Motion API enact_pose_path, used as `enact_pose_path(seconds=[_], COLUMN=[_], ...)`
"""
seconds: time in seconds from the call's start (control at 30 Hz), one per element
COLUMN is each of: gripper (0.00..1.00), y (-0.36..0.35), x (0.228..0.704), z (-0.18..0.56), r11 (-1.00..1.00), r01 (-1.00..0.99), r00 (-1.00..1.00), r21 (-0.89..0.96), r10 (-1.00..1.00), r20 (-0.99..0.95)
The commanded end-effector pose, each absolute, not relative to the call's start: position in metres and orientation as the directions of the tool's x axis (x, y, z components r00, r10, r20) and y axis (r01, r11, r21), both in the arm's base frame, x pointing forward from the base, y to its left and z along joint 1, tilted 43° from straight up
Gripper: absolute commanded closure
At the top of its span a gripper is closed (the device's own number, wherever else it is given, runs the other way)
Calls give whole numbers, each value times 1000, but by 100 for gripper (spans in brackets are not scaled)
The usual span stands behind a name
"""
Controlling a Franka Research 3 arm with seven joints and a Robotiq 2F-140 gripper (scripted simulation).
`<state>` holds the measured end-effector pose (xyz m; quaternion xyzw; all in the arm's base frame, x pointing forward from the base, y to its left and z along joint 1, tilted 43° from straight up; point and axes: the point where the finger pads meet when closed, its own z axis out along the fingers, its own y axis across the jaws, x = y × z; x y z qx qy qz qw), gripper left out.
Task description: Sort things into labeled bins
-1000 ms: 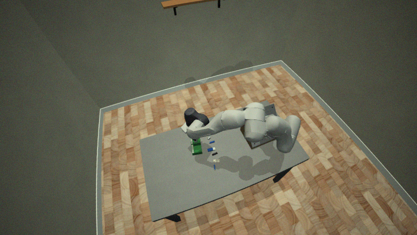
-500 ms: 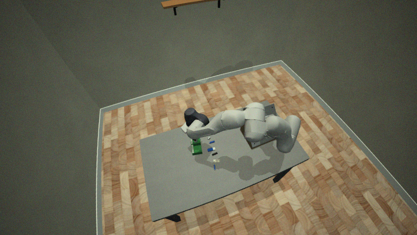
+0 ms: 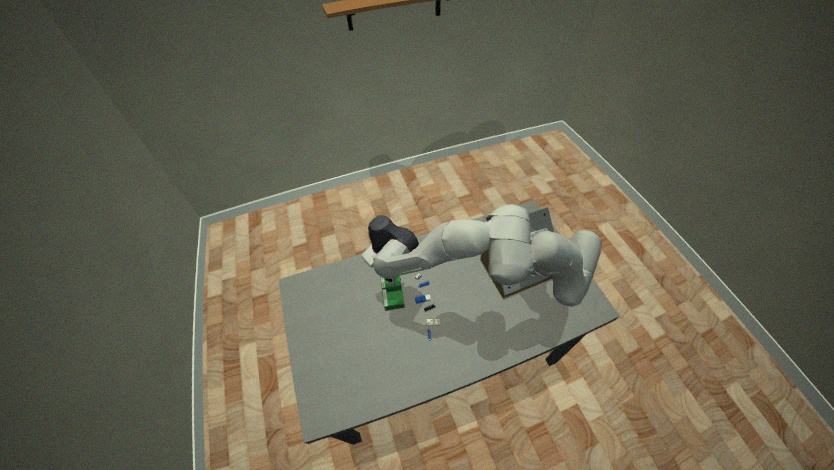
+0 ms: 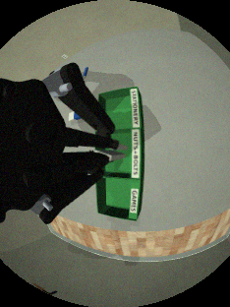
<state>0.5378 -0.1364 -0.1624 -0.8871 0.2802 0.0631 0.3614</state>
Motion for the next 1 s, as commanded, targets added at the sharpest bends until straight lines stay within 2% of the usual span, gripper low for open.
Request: enact_pose_path(seconds=[0.0,0.97], gripper=[95,95], y=[-136,-150], x=[539,537], z=[-162,-148], r11=[-583,-583], r01=[-540,-540], r00=[837,837], r21=[-608,-608], r10=[-451,-451], r20=[-311,-311])
